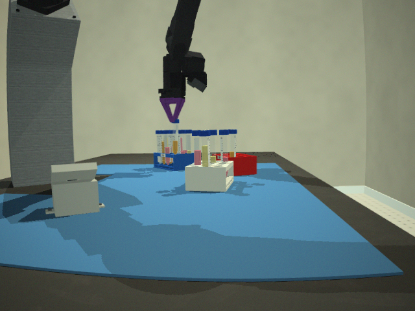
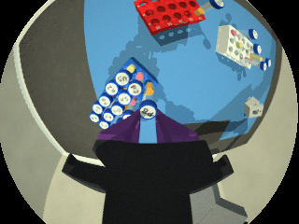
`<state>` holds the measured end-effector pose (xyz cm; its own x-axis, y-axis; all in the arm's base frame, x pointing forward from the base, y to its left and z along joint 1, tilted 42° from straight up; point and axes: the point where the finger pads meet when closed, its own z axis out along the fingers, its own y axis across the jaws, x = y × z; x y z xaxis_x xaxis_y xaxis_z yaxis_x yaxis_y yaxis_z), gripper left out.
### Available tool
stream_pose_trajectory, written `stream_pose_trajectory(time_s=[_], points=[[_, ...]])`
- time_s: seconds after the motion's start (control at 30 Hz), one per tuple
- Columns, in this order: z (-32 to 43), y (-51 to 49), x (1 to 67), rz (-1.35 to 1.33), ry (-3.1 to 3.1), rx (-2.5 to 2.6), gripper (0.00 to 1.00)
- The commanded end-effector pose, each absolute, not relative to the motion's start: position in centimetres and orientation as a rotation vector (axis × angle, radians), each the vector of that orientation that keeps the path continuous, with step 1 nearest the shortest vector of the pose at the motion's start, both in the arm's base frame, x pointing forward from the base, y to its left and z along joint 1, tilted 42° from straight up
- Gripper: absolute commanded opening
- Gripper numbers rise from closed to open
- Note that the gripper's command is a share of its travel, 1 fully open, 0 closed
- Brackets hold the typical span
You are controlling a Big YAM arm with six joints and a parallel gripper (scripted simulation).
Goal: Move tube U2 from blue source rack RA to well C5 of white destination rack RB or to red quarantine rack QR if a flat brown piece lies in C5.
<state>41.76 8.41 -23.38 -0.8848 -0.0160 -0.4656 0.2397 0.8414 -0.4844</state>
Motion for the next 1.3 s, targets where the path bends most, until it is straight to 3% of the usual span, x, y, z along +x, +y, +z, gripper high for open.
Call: stream_pose_trajectory(time_s=[0.0, 1.27], points=[[-23.8, 8.5, 41.6, -0.755, 2.559, 0.143, 0.00], [-24.9, 6.9, 42.3, -0.762, 2.555, 0.161, 0.00]])
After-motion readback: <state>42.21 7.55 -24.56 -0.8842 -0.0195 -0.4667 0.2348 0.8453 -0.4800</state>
